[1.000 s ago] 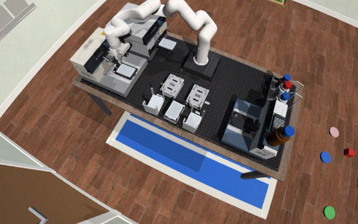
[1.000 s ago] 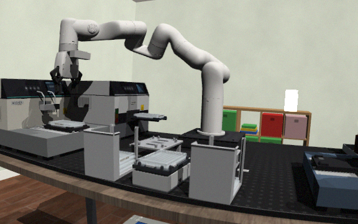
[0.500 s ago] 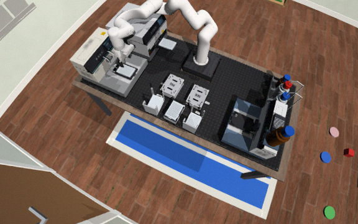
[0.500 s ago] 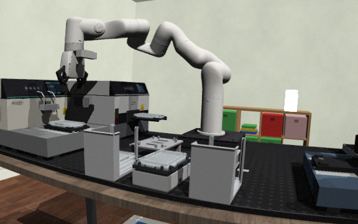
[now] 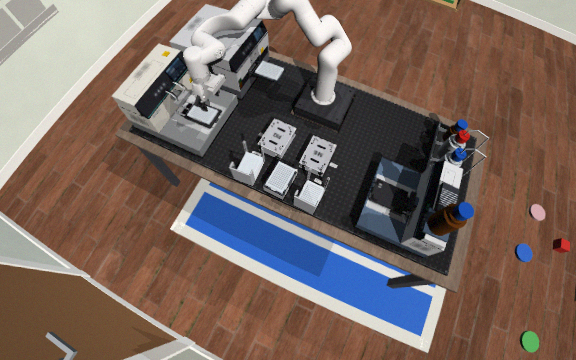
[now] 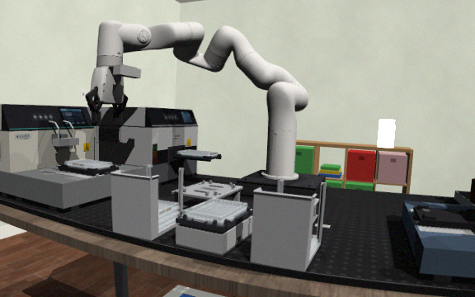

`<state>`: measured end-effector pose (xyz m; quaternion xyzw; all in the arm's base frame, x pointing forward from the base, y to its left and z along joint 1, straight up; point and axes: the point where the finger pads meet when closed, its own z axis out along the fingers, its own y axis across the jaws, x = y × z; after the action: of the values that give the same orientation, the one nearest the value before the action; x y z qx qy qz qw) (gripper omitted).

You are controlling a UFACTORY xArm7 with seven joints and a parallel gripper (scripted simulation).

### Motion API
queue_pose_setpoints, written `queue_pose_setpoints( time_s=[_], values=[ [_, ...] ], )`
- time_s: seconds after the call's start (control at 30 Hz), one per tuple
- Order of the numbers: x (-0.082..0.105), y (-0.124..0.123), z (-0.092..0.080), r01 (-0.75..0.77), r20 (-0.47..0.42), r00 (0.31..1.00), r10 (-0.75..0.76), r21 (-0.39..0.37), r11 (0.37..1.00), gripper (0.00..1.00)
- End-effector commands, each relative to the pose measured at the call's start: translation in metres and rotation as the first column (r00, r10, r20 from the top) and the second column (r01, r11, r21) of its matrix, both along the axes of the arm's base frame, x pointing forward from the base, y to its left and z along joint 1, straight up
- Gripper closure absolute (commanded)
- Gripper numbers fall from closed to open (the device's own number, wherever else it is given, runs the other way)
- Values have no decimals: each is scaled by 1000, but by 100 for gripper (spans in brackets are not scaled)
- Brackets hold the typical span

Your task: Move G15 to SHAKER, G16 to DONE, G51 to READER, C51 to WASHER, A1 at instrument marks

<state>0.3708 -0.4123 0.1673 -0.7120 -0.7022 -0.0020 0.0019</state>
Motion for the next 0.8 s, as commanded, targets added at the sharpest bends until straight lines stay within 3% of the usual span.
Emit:
queue_pose_setpoints(
  time_s=[0.0,0.77],
  values=[
    [1,17,3,0,6,1000,0,-5,1000,0],
    [0,77,3,0,6,1000,0,-5,1000,0]
  ],
)
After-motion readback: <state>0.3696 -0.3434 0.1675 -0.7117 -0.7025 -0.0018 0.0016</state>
